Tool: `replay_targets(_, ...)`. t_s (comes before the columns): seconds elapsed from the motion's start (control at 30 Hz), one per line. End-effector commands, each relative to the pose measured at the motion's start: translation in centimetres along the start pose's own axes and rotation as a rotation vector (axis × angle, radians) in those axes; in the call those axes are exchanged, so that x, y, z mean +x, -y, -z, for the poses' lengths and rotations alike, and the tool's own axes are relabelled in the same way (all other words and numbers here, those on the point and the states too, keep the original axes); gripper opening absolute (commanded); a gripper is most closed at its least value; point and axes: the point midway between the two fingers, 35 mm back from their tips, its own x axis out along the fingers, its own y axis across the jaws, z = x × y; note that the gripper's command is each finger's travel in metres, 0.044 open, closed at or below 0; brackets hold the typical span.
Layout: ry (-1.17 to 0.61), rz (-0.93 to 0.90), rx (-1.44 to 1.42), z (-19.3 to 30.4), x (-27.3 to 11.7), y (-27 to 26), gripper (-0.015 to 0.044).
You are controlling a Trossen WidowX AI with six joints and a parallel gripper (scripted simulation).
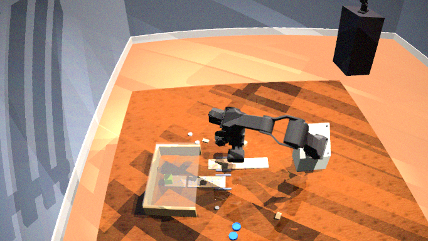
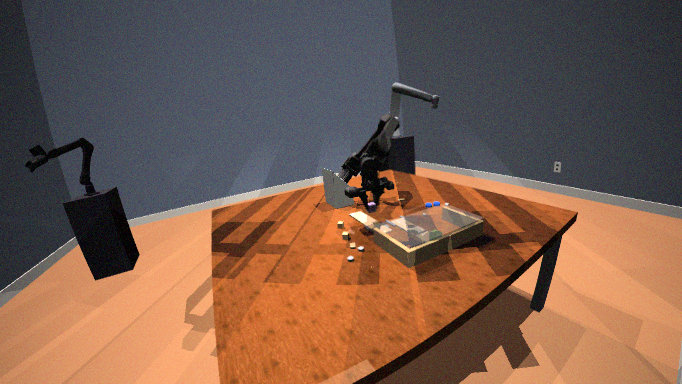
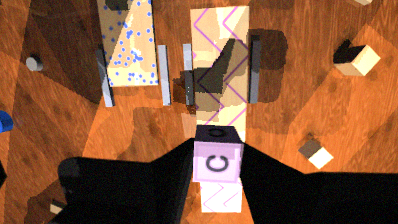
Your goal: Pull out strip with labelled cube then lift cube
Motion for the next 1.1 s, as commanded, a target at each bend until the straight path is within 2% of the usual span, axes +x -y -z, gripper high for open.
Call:
replay_targets(0.0, -0.002, 0.003, -0.006, 0.5, -0.4, 0.1, 0.0)
replay_targets(0.2, -0.002, 0.005, -0.006, 0.6, -3.5, 0.1, 0.0)
replay_targets(1.07, -0.002, 0.005, -0.006, 0.6, -3.5, 0.1, 0.0)
